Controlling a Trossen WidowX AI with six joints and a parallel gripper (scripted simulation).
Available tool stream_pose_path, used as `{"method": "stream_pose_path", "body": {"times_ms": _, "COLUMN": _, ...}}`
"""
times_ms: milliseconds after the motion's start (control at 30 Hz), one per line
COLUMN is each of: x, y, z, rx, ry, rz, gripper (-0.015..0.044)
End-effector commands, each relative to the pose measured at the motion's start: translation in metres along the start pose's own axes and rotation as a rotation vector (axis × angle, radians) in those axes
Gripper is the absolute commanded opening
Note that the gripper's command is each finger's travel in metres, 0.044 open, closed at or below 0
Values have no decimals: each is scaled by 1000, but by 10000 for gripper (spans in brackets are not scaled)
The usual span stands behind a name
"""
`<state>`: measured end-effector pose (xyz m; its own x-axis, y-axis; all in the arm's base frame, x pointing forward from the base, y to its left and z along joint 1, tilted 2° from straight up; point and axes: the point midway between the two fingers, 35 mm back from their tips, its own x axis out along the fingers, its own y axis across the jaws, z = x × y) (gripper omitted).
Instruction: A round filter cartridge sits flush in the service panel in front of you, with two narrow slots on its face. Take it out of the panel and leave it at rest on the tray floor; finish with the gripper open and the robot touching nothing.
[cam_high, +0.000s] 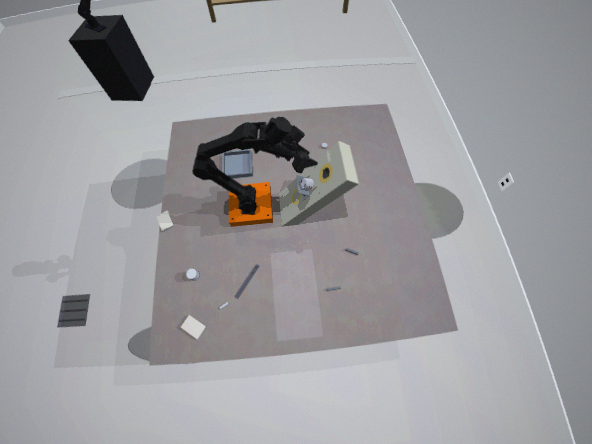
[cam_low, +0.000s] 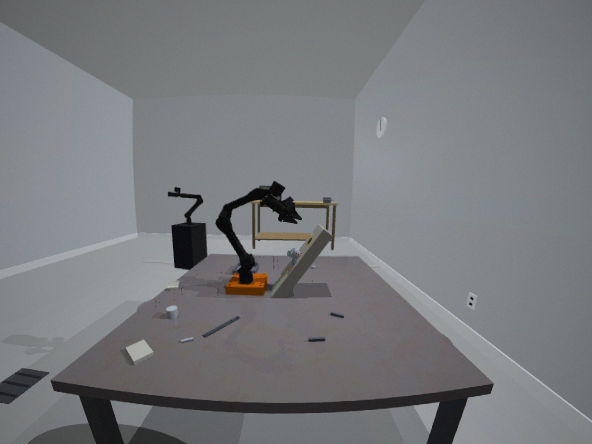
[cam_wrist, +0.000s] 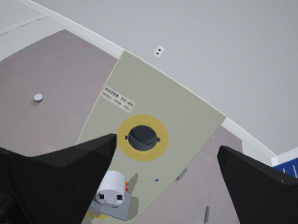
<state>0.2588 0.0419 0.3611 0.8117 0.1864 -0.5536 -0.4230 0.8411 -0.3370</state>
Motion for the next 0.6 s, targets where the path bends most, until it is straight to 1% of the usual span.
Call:
{"method": "stream_pose_path", "body": {"times_ms": 0, "x": 8, "y": 7, "z": -16, "rx": 78, "ry": 82, "rz": 40, "gripper": 343}}
{"method": "stream_pose_path", "body": {"times_ms": 33, "x": 14, "y": 13, "z": -31, "rx": 136, "ry": 137, "rz": 58, "gripper": 317}}
{"method": "stream_pose_path", "body": {"times_ms": 67, "x": 19, "y": 20, "z": -45, "rx": 194, "ry": 192, "rz": 73, "gripper": 305}}
{"method": "stream_pose_path", "body": {"times_ms": 167, "x": 30, "y": 39, "z": -88, "rx": 366, "ry": 366, "rz": 103, "gripper": 305}}
{"method": "stream_pose_path", "body": {"times_ms": 233, "x": 33, "y": 48, "z": -106, "rx": 435, "ry": 440, "rz": 107, "gripper": 305}}
{"method": "stream_pose_path", "body": {"times_ms": 567, "x": 40, "y": 50, "z": -111, "rx": 443, "ry": 449, "rz": 107, "gripper": 305}}
